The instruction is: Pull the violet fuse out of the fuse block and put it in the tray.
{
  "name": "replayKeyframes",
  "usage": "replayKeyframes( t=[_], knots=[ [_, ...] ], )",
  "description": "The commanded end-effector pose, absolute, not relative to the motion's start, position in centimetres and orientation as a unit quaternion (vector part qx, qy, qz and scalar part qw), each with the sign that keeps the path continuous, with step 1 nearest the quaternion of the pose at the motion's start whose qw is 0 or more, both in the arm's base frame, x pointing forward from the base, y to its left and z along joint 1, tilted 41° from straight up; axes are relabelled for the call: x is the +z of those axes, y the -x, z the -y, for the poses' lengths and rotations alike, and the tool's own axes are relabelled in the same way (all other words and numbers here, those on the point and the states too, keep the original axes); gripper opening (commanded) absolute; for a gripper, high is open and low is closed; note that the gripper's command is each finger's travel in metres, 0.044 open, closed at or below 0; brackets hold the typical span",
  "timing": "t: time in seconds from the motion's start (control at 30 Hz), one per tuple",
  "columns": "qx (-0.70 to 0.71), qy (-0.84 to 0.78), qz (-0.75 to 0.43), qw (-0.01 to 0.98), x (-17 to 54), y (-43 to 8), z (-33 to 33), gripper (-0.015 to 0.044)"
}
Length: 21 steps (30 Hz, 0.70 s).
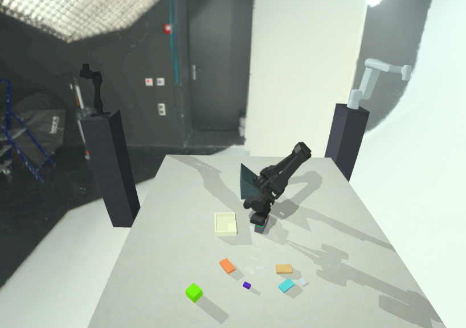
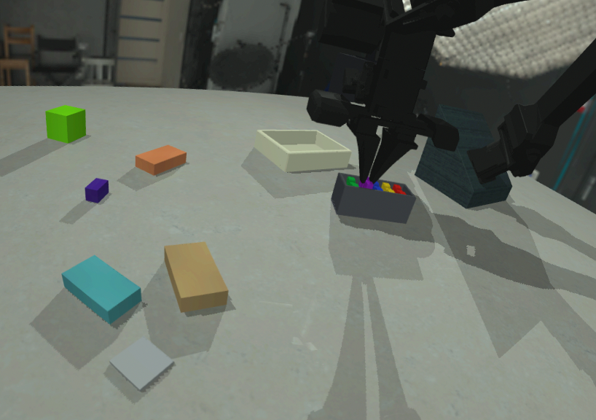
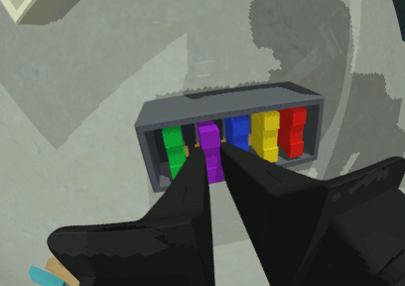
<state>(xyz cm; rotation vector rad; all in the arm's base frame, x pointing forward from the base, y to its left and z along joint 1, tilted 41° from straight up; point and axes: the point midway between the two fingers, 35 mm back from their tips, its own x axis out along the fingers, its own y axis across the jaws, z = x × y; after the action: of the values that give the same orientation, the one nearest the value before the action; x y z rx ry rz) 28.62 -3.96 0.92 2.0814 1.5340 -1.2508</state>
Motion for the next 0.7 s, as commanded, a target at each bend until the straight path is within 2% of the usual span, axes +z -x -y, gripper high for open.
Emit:
replayKeyframes(
  t=[0.0, 0.67],
  knots=[
    [-0.432, -0.719, -0.528, 0.136, 1.10, -28.64, 4.23, 0.0000],
    [-0.432, -0.719, -0.528, 0.136, 1.85, -28.59, 4.87, 0.0000]
  ],
)
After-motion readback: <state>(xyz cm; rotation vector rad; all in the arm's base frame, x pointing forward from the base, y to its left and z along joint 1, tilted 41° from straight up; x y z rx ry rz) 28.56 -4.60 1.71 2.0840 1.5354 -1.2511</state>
